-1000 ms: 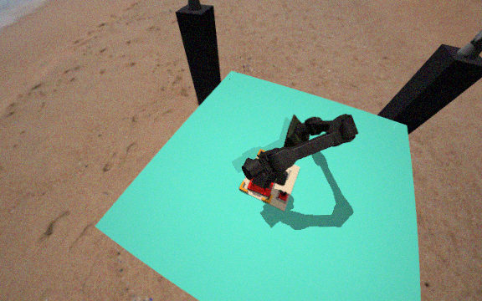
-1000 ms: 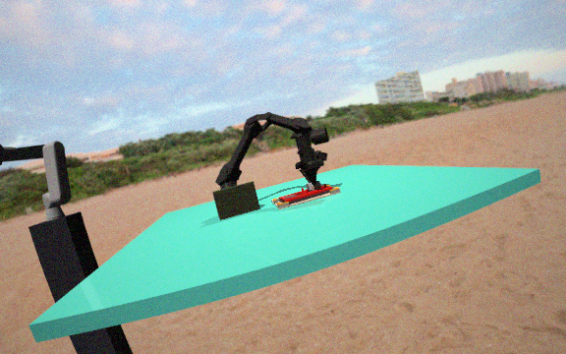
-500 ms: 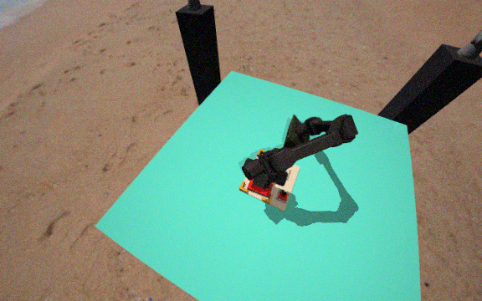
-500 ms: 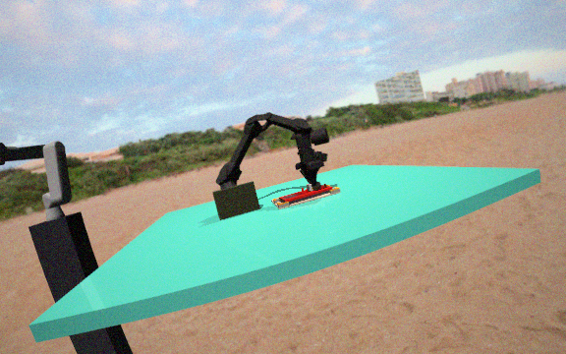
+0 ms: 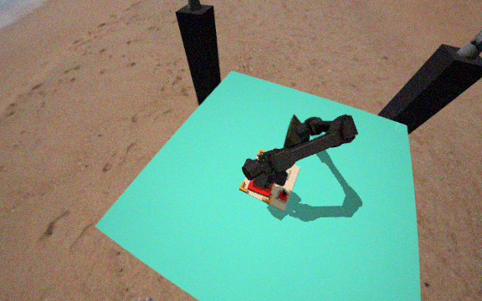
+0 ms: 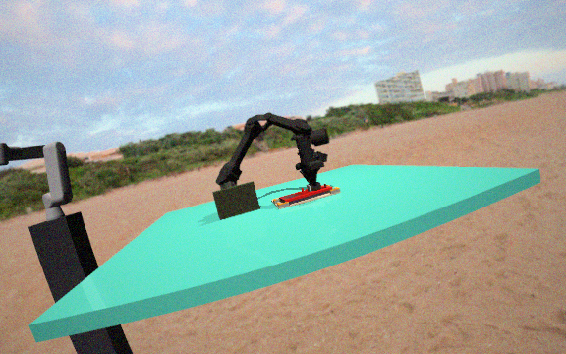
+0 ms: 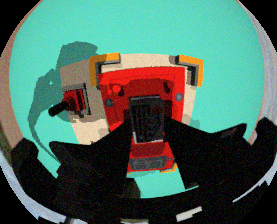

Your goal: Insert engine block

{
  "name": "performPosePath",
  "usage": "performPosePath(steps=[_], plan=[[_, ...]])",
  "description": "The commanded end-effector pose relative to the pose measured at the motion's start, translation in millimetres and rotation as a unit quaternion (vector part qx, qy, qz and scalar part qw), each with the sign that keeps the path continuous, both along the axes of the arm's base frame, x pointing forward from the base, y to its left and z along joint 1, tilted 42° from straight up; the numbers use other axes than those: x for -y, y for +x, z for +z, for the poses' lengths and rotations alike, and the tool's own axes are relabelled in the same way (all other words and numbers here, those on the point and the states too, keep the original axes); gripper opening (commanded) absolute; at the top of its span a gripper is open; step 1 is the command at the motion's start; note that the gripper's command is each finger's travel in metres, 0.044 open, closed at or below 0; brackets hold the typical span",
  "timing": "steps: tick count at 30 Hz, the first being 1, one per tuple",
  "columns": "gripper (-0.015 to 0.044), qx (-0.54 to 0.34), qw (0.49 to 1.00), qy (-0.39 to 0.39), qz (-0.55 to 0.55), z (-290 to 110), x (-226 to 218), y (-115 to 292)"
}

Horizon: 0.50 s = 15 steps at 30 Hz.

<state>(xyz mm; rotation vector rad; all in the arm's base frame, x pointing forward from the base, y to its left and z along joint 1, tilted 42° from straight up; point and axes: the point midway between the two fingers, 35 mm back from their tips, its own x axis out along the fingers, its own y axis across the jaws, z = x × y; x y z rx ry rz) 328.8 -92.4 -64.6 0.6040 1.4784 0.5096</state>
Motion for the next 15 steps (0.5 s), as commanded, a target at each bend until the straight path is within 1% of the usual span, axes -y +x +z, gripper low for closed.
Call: performPosePath(steps=[1, 3, 13, 14, 15], plan=[[0.0158, -0.001, 1.000, 0.002, -0.003, -0.7, -1.1, 0.2], [0.0158, -0.001, 1.000, 0.002, -0.003, -0.9, -1.2, 0.1], [0.0421, 0.000, 1.000, 0.000, 0.000, -0.2, -0.2, 0.0], [0.0440, 0.000, 1.000, 0.000, 0.000, -0.2, -0.2, 0.0], [0.0440, 0.000, 1.000, 0.000, 0.000, -0.2, -0.2, 0.0]])
